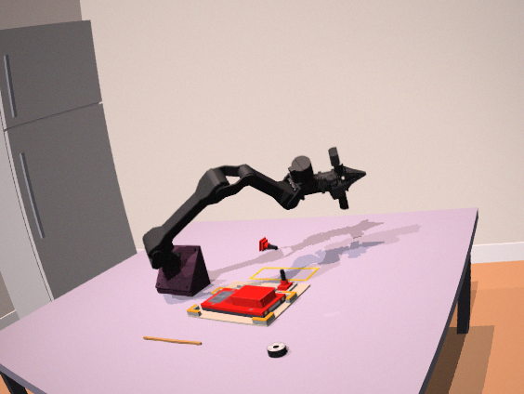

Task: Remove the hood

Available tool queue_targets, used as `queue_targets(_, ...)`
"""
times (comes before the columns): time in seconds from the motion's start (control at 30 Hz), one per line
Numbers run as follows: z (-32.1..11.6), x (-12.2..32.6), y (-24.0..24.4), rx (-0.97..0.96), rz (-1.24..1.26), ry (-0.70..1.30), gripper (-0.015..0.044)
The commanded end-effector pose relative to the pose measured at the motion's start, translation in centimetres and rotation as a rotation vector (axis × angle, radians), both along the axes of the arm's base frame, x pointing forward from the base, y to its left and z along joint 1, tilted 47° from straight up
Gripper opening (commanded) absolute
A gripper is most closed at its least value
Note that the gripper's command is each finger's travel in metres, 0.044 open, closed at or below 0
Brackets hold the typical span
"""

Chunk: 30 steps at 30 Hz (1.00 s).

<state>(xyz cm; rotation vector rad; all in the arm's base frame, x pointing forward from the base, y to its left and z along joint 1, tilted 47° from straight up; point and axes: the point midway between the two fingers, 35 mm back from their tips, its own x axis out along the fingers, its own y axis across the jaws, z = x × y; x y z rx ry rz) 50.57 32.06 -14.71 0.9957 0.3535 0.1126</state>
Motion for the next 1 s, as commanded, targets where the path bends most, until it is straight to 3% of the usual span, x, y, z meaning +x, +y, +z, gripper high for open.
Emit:
queue_targets(0.0,0.0,0.1,-0.1,-0.007,-0.003,0.004,0.0026)
queue_targets(0.27,2.1,2.8,-5.7,-0.320,-0.110,0.202,0.0236)
queue_targets(0.53,6.0,2.3,-13.6,-0.652,-0.175,0.454,0.0440)
queue_targets(0.97,14.9,-4.9,-26.2,-1.107,-0.143,0.905,0.0440)
